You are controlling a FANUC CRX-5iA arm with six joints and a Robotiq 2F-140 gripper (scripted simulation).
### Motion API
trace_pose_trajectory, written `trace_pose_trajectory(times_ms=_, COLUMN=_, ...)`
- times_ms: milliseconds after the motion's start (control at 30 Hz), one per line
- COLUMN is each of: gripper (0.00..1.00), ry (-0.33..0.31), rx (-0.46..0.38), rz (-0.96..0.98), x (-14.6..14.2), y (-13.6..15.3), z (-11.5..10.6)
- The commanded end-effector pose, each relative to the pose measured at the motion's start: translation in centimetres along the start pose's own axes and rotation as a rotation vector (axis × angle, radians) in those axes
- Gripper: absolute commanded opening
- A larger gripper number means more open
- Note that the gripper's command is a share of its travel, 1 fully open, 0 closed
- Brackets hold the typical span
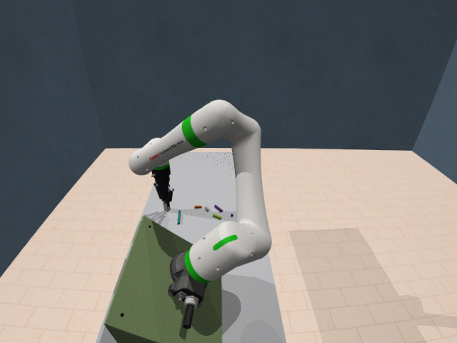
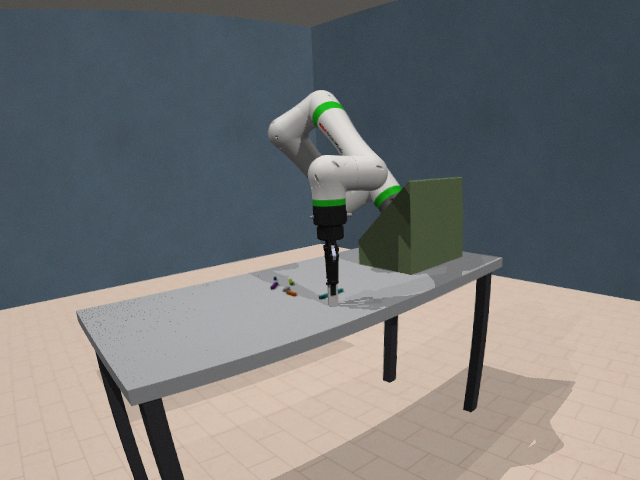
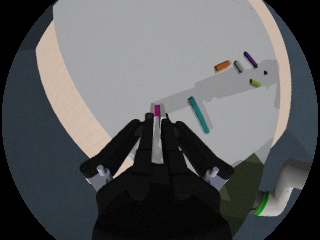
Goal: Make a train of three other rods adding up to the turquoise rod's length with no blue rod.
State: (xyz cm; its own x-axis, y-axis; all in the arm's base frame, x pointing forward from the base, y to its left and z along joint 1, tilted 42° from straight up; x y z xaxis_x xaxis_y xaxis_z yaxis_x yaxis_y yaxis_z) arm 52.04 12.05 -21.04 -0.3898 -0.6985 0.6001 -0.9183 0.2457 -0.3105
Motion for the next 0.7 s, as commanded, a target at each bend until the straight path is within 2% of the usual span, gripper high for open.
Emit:
trace_pose_trajectory(times_ms=0, gripper=0.03, ry=0.0, rx=0.0, rz=0.0, x=0.0, y=0.0, z=-0.2)
trace_pose_trajectory(times_ms=133, gripper=0.03, ry=0.0, rx=0.0, rz=0.0, x=0.0, y=0.0, z=-1.5)
trace_pose_trajectory(times_ms=267, gripper=0.03, ry=0.0, rx=0.0, rz=0.0, x=0.0, y=0.0, z=-4.3)
trace_pose_trajectory(times_ms=333, gripper=0.03, ry=0.0, rx=0.0, rz=0.0, x=0.0, y=0.0, z=-4.3)
trace_pose_trajectory(times_ms=533, gripper=0.03, ry=0.0, rx=0.0, rz=0.0, x=0.0, y=0.0, z=-8.6)
trace_pose_trajectory(times_ms=667, gripper=0.03, ry=0.0, rx=0.0, rz=0.0, x=0.0, y=0.0, z=-9.9)
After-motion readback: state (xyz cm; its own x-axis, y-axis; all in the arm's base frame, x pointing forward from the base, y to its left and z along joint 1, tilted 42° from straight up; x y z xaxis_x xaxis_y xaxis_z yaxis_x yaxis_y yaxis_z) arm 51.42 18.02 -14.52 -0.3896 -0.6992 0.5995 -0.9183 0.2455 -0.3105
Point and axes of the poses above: the point where the finger pads meet when closed, its own z axis out along the fingers, its own x axis across the jaws, y = z × x, the point moved 5 cm from there along -z, back along the fingers, and after that the axes turned 6 degrees about -z, right-handed, at the moved point
